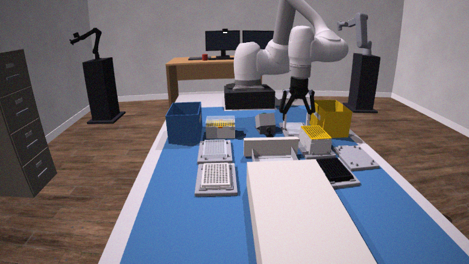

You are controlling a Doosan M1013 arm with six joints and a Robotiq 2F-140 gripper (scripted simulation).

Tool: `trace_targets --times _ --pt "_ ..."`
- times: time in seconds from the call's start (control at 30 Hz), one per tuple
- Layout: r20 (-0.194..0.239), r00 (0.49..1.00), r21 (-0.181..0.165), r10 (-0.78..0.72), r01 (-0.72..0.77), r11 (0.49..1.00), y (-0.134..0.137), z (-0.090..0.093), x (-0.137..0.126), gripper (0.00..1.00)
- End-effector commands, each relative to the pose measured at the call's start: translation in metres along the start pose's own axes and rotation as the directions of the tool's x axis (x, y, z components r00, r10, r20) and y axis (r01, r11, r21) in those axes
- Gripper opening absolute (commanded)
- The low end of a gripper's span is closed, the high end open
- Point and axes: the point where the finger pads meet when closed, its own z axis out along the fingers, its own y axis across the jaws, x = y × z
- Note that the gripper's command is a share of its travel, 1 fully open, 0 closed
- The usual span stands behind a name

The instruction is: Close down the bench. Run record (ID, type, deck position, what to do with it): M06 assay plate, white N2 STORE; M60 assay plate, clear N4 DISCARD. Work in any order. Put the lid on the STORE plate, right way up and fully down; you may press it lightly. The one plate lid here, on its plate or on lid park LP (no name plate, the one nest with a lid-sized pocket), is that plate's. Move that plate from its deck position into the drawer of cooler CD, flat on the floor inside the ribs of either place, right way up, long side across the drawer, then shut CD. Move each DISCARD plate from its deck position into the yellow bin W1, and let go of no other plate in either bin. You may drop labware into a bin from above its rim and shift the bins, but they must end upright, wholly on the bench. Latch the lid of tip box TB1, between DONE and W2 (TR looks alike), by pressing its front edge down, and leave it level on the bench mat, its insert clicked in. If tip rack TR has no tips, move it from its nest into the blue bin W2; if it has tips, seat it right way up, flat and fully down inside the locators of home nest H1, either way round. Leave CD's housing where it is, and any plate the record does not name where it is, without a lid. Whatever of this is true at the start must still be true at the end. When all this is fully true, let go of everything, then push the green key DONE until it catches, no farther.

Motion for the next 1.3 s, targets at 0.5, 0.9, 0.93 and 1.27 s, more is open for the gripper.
trace_targets --times 0.5,0.9,0.93,1.27 --pt "0.0 1.0 0.0 0.0 0.0 1.0 -0.0001 0.006 0.0 0.64" --pt "0.0 1.0 0.0 0.0 0.0 1.0 -0.0001 0.006 0.0 0.59" --pt "0.0 1.0 0.0 0.0 0.0 1.0 -0.0001 0.006 0.0 0.59" --pt "0.0 1.0 0.0 0.0 0.0 1.0 -0.0001 0.006 0.0 0.55"
